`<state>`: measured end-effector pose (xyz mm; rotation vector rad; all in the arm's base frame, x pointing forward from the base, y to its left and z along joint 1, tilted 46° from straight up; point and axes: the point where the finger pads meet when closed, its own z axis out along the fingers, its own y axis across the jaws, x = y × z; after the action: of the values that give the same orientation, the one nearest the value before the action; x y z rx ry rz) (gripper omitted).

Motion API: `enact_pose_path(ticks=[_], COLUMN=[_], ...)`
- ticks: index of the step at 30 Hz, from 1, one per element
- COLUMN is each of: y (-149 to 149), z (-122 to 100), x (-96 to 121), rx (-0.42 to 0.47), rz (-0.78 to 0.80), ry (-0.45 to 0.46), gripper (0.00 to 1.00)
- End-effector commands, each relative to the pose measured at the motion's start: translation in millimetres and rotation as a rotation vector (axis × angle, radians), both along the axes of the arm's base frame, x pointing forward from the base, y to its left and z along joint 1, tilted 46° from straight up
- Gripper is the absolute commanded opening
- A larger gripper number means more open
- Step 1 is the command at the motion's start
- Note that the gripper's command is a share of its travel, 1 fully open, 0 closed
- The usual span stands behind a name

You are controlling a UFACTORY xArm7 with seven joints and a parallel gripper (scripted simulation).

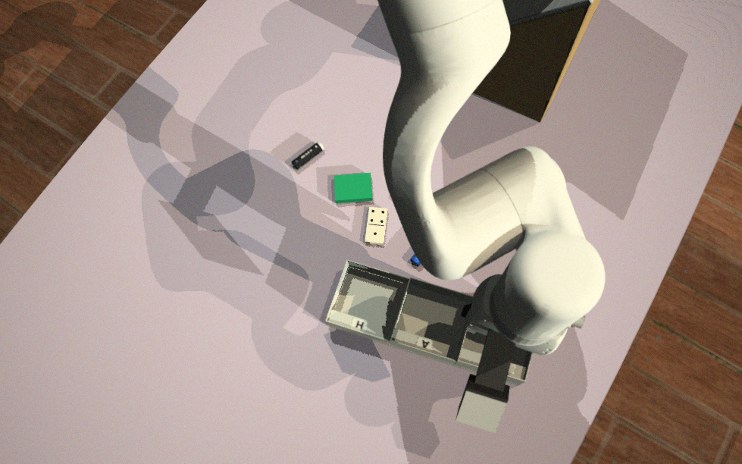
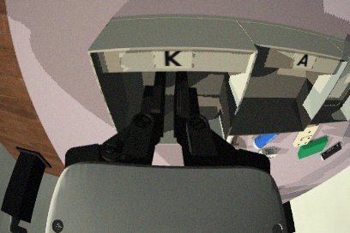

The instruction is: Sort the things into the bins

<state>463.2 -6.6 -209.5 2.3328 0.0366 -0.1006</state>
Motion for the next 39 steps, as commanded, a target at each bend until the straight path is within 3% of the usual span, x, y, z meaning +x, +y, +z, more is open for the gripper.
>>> enact_pose_path(ticks=[1,39], y=[2.4,7.2], z=[0.5,5.1], x=[1.5,1.9], rx=[0.003,0.003], rz=[0.003,0.003], ry=[-0.003,-0.003], gripper=[0.07,0.07])
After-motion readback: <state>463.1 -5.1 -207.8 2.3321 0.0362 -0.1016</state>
